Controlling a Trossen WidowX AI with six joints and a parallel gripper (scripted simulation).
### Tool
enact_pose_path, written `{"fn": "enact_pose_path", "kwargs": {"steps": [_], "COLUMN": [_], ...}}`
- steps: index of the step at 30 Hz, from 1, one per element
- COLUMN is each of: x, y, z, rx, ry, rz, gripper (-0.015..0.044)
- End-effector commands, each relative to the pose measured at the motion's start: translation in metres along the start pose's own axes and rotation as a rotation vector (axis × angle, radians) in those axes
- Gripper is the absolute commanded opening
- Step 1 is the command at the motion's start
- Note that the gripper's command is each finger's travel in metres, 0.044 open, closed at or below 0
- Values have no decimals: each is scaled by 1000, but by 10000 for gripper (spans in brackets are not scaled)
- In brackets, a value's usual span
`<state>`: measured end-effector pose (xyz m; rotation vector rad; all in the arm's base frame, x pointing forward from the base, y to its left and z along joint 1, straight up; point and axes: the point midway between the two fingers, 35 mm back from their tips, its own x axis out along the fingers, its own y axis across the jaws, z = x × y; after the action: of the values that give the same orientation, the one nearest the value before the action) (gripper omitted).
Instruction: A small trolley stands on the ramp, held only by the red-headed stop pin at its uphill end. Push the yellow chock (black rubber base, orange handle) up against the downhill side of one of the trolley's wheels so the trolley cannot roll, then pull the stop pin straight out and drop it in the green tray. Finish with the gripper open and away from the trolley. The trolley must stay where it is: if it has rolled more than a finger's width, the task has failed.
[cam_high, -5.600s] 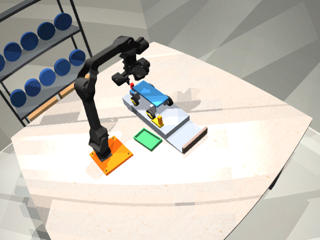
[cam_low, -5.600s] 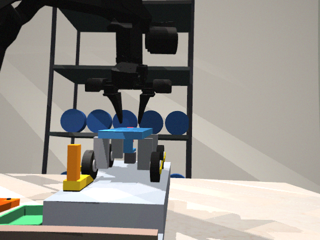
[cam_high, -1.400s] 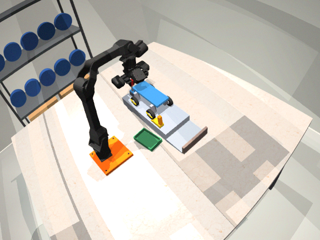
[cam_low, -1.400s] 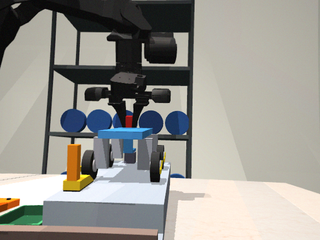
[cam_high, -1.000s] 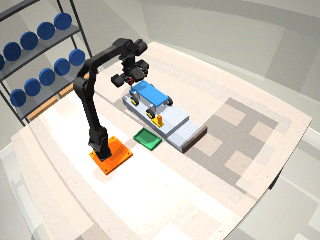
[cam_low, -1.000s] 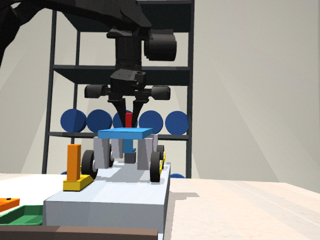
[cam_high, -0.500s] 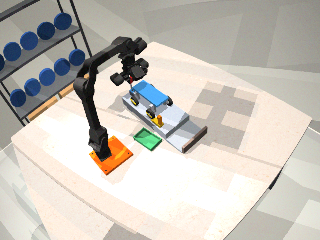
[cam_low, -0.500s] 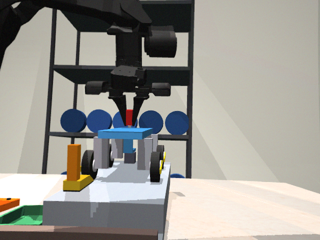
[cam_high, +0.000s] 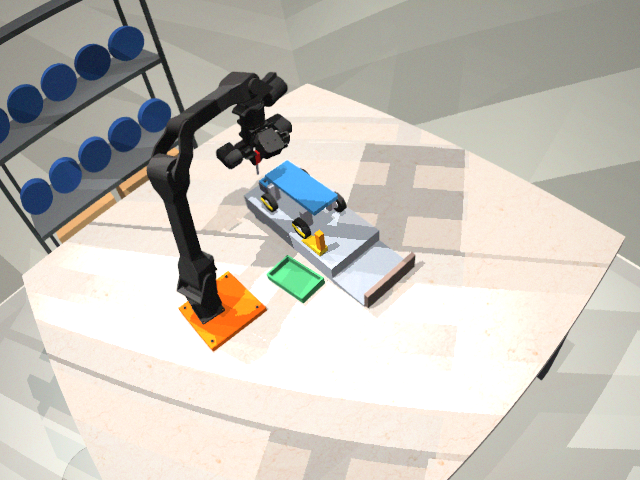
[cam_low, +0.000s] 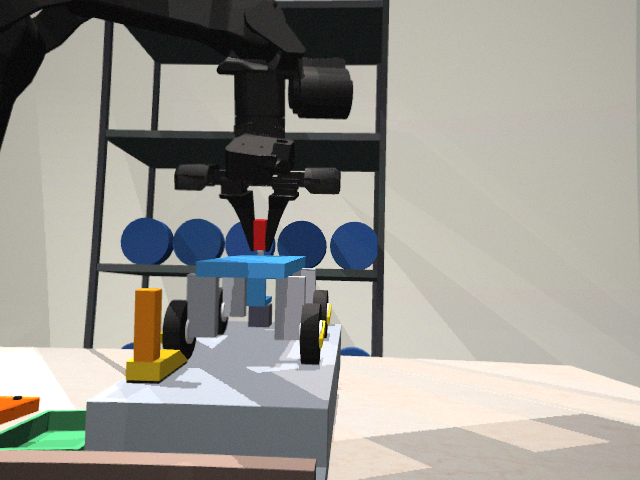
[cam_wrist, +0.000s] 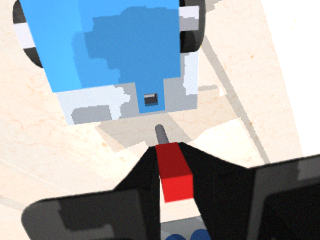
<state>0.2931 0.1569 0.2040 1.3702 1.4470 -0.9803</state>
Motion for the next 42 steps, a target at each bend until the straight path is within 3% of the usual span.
{"fn": "enact_pose_path", "kwargs": {"steps": [1, 34, 42], "x": [-1, 3, 3], "y": [2, -80, -80], "z": [-8, -14, -5], "rx": [1, 3, 3], "ry": [3, 4, 3], "rz": [9, 2, 2], "gripper": [0, 0, 0]}}
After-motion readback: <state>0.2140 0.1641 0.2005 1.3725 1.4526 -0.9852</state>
